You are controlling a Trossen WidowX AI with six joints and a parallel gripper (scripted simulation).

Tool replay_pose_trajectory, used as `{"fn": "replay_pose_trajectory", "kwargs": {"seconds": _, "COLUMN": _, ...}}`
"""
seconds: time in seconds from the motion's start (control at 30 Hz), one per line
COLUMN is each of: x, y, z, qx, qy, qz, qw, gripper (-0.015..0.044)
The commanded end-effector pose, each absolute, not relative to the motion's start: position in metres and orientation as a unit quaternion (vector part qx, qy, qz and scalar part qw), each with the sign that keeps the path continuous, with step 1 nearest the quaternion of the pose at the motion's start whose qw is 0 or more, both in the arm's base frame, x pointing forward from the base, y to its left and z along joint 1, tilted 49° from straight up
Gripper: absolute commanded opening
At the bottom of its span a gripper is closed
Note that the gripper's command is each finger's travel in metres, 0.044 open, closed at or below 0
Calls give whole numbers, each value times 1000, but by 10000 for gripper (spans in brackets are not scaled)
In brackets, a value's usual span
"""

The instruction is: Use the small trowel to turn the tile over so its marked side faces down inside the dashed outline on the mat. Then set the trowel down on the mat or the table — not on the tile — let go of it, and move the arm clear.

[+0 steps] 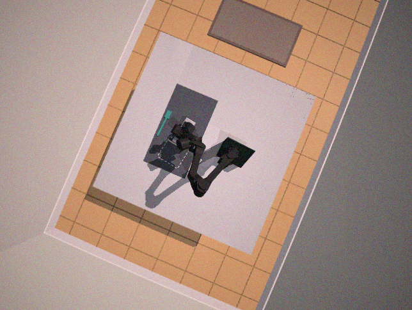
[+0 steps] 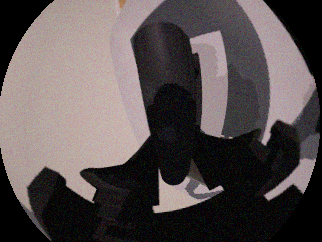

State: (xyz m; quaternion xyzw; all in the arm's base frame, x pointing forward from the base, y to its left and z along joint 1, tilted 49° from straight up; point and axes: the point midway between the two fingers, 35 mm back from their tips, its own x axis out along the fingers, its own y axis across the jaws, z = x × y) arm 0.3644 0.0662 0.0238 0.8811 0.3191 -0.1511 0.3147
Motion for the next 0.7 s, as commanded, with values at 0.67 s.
{"fn": "replay_pose_trajectory", "kwargs": {"seconds": 0.67, "x": 370, "y": 105, "z": 45, "qx": 884, "qy": 311, "qz": -144, "qw": 317, "gripper": 0}}
